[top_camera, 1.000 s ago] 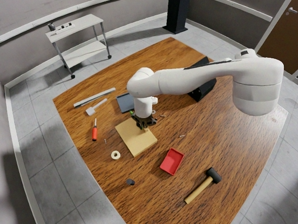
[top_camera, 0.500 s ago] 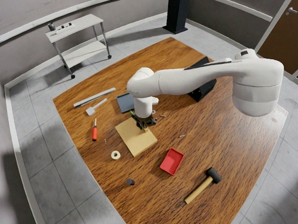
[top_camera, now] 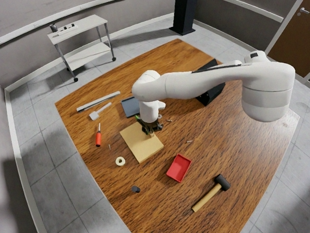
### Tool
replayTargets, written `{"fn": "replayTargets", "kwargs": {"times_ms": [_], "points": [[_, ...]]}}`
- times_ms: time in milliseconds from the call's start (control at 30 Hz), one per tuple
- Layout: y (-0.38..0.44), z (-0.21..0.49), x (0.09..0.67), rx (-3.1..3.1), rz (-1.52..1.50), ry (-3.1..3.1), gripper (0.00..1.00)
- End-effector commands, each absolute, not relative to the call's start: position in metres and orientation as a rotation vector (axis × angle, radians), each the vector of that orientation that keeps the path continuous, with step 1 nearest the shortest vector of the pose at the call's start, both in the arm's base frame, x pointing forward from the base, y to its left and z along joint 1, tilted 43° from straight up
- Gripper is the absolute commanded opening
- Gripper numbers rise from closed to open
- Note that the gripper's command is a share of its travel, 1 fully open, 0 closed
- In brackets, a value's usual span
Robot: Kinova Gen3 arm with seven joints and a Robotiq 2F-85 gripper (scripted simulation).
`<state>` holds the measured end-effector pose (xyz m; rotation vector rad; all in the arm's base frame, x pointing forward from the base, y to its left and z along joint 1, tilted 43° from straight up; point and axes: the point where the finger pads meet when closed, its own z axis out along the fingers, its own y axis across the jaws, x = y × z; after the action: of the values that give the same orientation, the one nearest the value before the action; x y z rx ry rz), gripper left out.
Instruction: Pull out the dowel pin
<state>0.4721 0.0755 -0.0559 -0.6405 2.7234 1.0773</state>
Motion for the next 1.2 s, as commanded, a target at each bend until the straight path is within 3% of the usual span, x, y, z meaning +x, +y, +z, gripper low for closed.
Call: {"fn": "replayTargets", "kwargs": {"times_ms": [0,1167], "points": [[0.0742,-0.0550,0.4732,-0.620,1.077,2.731,0.10],[0.0740,-0.0549,0.4732,-0.430,1.107,2.812,0.10]]}}
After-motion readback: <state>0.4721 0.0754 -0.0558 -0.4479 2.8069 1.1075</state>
